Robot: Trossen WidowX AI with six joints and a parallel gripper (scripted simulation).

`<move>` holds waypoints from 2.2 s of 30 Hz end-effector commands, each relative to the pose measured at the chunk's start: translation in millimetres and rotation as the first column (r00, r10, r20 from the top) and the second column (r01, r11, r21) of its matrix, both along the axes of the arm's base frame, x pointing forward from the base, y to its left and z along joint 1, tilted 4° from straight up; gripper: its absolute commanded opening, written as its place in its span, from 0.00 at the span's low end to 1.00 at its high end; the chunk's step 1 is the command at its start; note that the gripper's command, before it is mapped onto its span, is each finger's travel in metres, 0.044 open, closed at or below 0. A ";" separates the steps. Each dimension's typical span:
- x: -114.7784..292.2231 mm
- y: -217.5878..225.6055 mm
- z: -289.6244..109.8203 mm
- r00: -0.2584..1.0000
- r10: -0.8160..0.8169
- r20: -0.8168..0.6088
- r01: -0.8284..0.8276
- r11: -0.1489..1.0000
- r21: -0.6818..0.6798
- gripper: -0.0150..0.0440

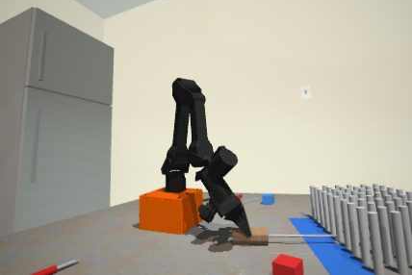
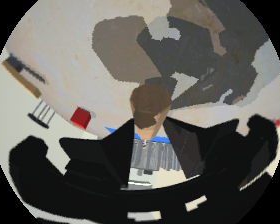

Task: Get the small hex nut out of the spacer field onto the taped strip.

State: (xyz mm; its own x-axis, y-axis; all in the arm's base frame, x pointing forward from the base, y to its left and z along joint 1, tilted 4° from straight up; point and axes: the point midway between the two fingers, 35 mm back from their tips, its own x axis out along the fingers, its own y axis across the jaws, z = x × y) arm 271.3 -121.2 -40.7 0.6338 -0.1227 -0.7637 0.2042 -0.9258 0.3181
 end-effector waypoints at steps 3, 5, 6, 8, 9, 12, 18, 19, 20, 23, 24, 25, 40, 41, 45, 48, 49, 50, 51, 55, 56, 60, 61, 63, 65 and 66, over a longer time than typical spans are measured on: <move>-3.4 -0.6 0.5 1.000 0.003 0.004 -0.003 1.000 0.001 0.25; -3.2 -0.6 0.9 1.000 0.003 0.004 -0.003 1.000 0.001 0.25; -3.2 -0.6 1.2 1.000 0.003 0.004 -0.003 1.000 0.001 0.25; -3.0 -0.5 2.0 1.000 0.003 0.004 -0.003 1.000 0.001 0.25; -2.9 -0.5 2.4 1.000 0.003 0.004 -0.003 1.000 0.001 0.25; -2.6 -0.3 3.6 1.000 0.003 0.004 -0.003 1.000 0.001 0.25; -2.1 -0.1 5.9 1.000 0.003 0.005 -0.003 1.000 0.002 0.25; -2.0 0.0 6.3 1.000 0.004 0.005 -0.004 1.000 0.002 0.25; -1.9 0.0 6.7 1.000 0.004 0.005 -0.004 1.000 0.002 0.25; -1.7 0.1 8.0 1.000 0.004 0.005 -0.004 1.000 0.002 0.25; -1.6 0.2 8.4 1.000 0.004 0.005 -0.004 1.000 0.002 0.25; -1.5 0.2 8.8 1.000 0.004 0.005 -0.004 1.000 0.002 0.25; -0.4 0.5 14.9 1.000 0.003 0.005 -0.003 1.000 0.003 0.25; -0.3 0.5 15.3 1.000 0.003 0.005 -0.003 1.000 0.003 0.25; -1.8 0.0 16.7 1.000 0.003 0.005 -0.003 1.000 0.003 0.25; -7.8 -1.6 18.8 1.000 0.003 0.004 -0.003 1.000 0.003 0.25; -10.7 -2.3 19.7 1.000 0.003 0.004 -0.003 1.000 0.003 0.25; -14.1 -3.1 20.6 1.000 0.003 0.003 -0.003 1.000 0.003 0.25; -17.4 -3.9 21.5 1.000 0.003 0.003 -0.003 1.000 0.003 0.25; -32.9 -7.2 23.9 1.000 0.003 0.002 -0.003 1.000 0.003 0.25; -37.0 -7.8 24.4 1.000 0.003 0.002 -0.003 1.000 0.003 0.25; -42.3 -8.2 25.9 1.000 0.004 0.002 -0.004 1.000 0.003 0.25; -41.8 -8.6 27.2 1.000 0.004 0.002 -0.004 1.000 0.003 0.25; -39.9 -9.8 31.7 1.000 0.004 0.002 -0.004 1.000 0.003 0.25; -37.2 -11.4 39.0 1.000 0.004 0.003 -0.004 1.000 0.002 0.25; -35.8 -12.1 43.2 1.000 0.004 0.003 -0.004 1.000 0.002 0.25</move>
